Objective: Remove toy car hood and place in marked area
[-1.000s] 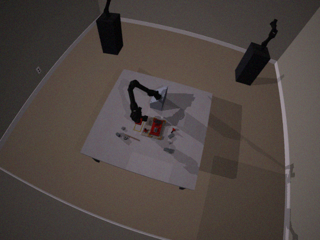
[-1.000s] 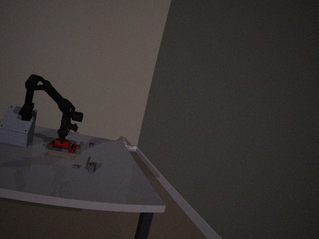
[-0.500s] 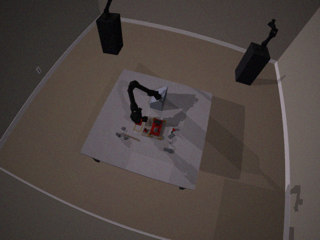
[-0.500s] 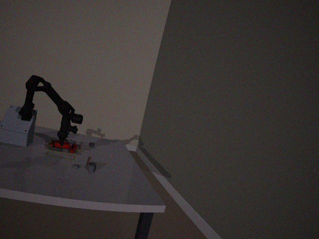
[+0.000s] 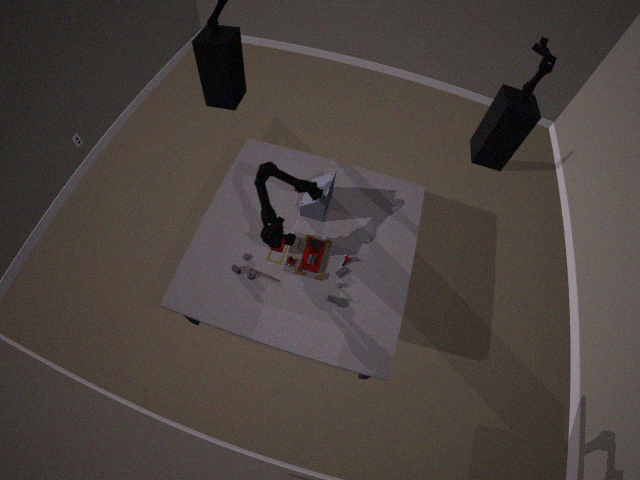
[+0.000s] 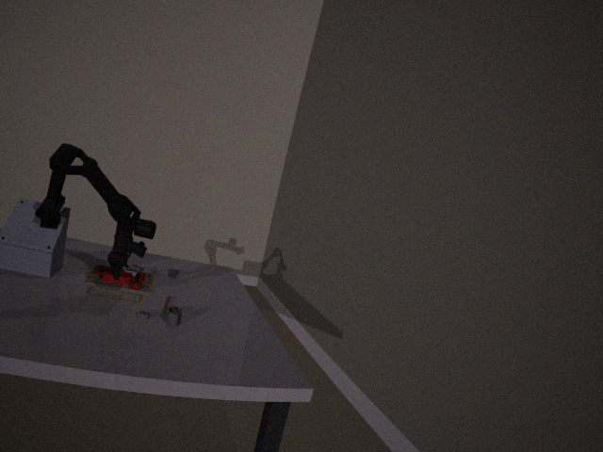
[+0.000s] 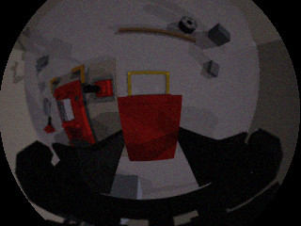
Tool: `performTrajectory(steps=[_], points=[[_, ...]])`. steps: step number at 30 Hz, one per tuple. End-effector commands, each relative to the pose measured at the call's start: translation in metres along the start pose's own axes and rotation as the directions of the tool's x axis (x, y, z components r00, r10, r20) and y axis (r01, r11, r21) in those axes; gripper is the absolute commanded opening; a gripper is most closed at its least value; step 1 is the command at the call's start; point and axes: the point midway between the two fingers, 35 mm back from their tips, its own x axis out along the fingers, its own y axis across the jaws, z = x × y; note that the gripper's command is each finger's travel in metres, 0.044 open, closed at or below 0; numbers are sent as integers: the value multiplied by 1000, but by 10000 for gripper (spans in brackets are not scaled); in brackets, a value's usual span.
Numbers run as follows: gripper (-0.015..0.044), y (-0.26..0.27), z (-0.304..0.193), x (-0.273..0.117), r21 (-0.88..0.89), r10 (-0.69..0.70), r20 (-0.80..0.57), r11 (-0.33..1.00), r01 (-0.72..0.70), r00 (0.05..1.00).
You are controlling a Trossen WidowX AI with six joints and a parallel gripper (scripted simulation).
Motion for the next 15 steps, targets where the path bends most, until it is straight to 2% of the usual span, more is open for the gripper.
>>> performTrajectory(steps=[1,15], points=[[0,1,0,5,-6,4,2,1000,-4,1000],[0,1,-1,17,-6,2,2,1000,-2,1000]])
